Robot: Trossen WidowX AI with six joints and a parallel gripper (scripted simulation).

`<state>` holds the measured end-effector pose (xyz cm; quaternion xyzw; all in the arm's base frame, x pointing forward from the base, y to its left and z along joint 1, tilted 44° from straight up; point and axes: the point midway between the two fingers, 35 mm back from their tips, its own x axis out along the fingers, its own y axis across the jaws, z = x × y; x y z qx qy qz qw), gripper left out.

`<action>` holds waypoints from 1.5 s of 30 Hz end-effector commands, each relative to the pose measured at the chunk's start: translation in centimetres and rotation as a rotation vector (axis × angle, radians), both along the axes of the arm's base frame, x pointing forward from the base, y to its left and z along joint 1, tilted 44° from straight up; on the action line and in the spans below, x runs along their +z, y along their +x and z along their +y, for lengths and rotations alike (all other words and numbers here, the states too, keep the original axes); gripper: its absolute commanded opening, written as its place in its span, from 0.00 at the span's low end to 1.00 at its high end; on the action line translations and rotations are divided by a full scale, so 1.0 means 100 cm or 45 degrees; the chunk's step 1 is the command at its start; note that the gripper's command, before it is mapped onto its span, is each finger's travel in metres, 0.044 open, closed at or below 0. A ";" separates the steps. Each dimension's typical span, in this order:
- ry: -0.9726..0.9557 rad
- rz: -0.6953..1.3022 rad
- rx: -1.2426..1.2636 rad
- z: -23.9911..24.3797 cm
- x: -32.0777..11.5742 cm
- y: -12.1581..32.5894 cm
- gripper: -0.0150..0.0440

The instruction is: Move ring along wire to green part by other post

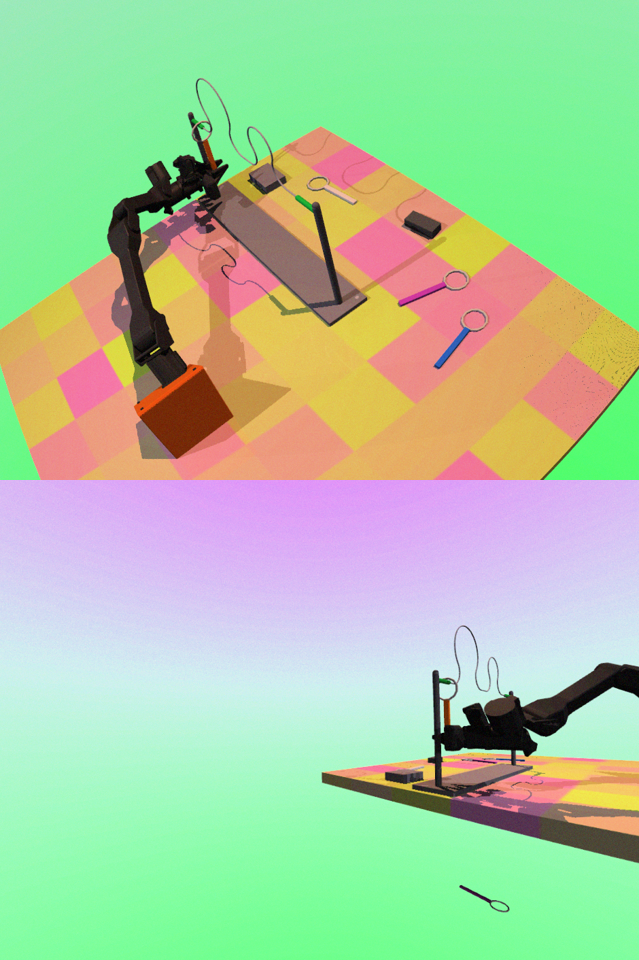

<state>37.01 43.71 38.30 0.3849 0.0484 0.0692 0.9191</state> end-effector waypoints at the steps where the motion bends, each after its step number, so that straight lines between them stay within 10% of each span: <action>1: -0.001 -0.003 0.003 0.001 0.001 0.003 0.53; 27: -0.001 -0.003 0.003 0.001 0.001 0.003 0.53; 39: 0.003 -0.002 0.000 0.001 0.001 0.003 0.00; 45: 0.003 -0.002 0.001 0.000 0.001 0.003 0.00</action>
